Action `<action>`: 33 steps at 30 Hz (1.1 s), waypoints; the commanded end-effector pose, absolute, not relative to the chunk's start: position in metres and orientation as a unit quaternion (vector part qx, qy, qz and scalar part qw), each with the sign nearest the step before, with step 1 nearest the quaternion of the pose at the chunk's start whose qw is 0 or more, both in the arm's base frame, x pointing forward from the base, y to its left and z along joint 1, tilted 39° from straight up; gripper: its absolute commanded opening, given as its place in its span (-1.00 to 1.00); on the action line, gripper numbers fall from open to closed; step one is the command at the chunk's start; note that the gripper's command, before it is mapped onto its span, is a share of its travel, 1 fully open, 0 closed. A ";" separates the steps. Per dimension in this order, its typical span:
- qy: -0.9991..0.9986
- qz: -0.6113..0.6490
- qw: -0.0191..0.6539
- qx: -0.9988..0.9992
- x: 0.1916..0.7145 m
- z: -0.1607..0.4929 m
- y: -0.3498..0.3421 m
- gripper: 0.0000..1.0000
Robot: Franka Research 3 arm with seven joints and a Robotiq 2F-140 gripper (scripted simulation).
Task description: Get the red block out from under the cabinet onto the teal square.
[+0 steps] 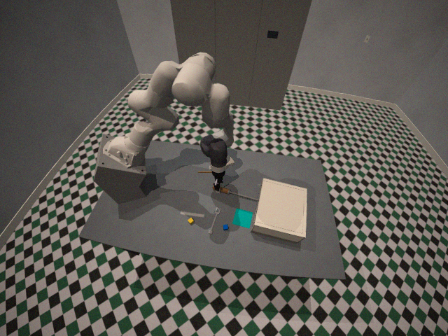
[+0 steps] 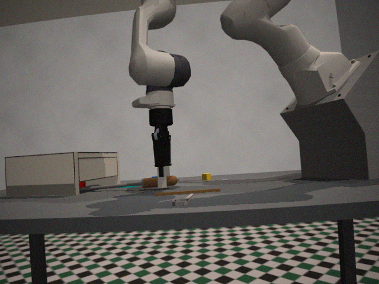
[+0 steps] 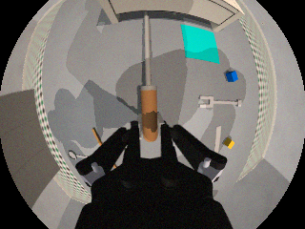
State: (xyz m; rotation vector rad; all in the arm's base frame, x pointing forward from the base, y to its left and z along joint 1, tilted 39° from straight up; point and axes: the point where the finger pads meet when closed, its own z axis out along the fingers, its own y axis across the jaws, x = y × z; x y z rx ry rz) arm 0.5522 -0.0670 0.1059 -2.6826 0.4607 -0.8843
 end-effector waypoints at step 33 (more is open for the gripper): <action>0.162 -0.300 0.147 -0.929 0.625 0.154 -0.100 -1.00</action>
